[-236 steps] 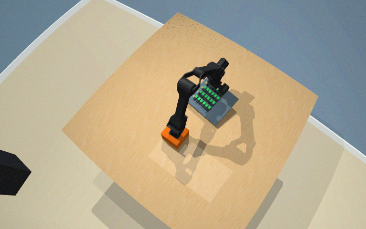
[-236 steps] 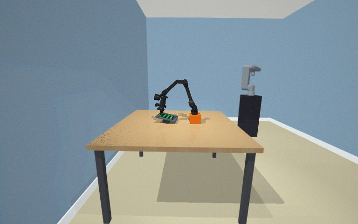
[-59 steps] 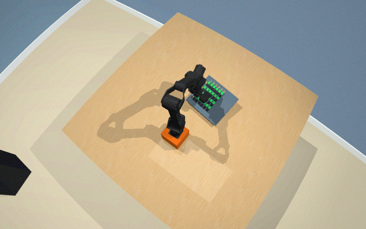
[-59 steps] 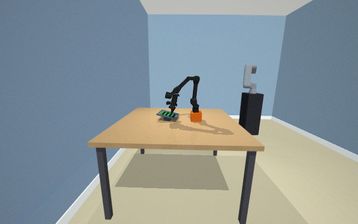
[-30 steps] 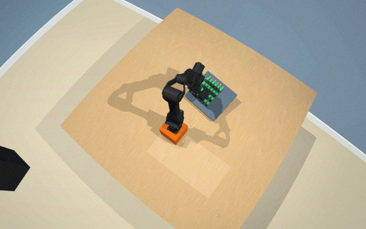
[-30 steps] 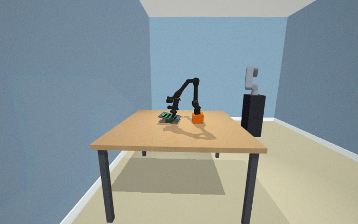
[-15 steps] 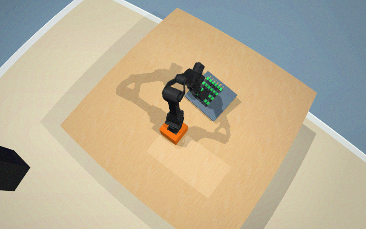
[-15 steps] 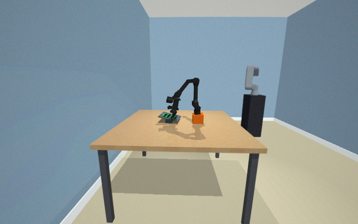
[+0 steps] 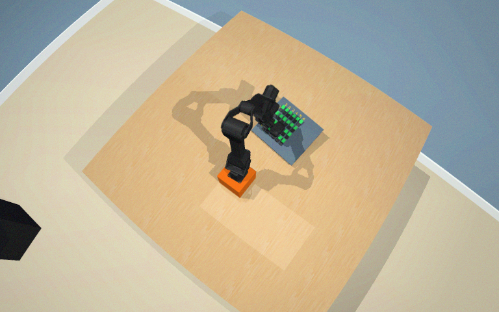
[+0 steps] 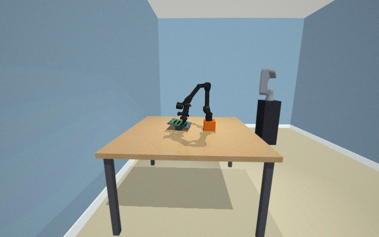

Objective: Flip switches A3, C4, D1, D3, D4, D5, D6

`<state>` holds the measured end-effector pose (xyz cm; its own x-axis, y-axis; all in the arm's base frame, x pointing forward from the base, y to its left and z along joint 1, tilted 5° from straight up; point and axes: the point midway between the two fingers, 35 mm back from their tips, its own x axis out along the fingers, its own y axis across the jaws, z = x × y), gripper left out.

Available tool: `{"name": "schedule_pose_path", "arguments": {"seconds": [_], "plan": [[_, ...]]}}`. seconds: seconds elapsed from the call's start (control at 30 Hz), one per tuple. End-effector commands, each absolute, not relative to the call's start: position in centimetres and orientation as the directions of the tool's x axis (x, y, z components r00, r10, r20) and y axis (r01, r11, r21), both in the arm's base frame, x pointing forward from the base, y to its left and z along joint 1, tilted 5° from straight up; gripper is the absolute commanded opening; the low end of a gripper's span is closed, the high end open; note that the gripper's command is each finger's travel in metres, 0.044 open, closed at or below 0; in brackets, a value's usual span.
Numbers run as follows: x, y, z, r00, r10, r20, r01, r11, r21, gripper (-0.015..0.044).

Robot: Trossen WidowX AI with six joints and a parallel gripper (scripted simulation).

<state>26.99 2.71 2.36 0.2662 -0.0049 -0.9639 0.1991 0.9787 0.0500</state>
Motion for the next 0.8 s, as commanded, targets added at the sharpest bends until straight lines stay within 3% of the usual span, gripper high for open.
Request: {"name": "schedule_pose_path", "arguments": {"seconds": [0.0, 0.77], "plan": [[26.93, 2.74, 2.2, 0.265, -0.002, -0.964, 0.199, 0.978, 0.053, 0.0], [27.01, 2.74, 1.91, 0.265, -0.002, -0.964, 0.199, 0.978, 0.053, 0.0]]}}
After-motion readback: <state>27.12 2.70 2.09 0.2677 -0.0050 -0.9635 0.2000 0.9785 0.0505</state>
